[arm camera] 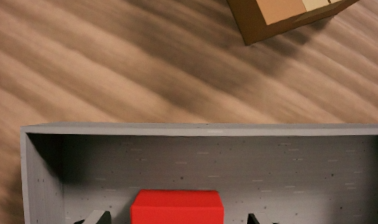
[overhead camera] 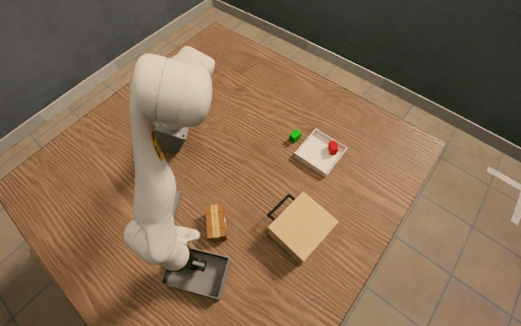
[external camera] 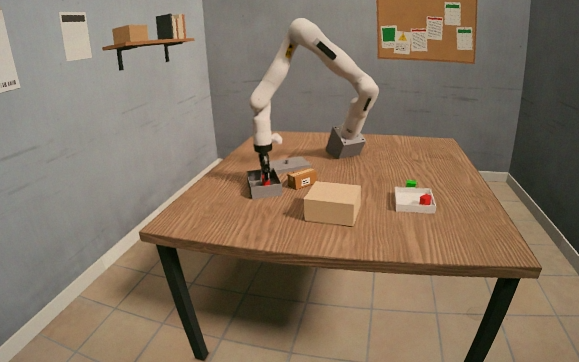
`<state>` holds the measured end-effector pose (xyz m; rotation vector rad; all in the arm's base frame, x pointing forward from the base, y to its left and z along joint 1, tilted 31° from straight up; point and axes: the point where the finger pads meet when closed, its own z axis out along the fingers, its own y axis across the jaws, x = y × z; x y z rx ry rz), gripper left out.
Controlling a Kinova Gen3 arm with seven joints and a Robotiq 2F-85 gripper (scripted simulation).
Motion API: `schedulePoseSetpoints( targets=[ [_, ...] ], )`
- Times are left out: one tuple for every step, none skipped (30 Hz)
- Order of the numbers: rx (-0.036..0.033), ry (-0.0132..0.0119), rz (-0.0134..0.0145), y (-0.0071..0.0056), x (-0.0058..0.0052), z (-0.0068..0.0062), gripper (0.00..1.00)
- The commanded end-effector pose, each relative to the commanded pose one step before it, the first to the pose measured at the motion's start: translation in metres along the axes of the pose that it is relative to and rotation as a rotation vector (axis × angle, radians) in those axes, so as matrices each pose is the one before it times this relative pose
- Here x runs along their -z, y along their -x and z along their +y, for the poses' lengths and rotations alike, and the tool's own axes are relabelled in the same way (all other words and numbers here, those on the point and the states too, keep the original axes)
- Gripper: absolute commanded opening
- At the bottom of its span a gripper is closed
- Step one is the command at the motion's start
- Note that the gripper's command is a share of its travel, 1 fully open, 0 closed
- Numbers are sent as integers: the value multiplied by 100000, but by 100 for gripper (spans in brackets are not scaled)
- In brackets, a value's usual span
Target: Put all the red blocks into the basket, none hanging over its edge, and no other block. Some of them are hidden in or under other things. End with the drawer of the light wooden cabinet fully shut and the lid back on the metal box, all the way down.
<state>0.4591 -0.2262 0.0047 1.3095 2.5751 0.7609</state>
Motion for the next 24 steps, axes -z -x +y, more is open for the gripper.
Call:
schedulePoseSetpoints(
  targets=[
    [197,290,-685,318,-157,308,70],
    [0,0,0,0,0,0,70],
    [0,0,0,0,0,0,70],
    [0,0,0,0,0,0,70],
    [0,0,0,0,0,0,70],
    [0,0,0,0,0,0,70],
    [0,0,0,0,0,0,70],
    [0,0,0,0,0,0,70],
    [0,0,0,0,0,0,70],
    [0,0,0,0,0,0,70],
    [0,0,0,0,0,0,70],
    [0,0,0,0,0,0,70],
    [0,0,0,0,0,0,70],
    [0,0,0,0,0,0,70],
    [0,0,0,0,0,0,70],
    [0,0,0,0,0,0,70],
    [0,0,0,0,0,0,70],
    [0,0,0,0,0,0,70],
    [0,0,0,0,0,0,70],
    [0,0,0,0,0,0,70],
    [0,0,0,0,0,0,70],
    [0,0,0,0,0,0,10],
    [0,0,0,0,0,0,10],
    [0,0,1,0,0,0,10]
  ],
)
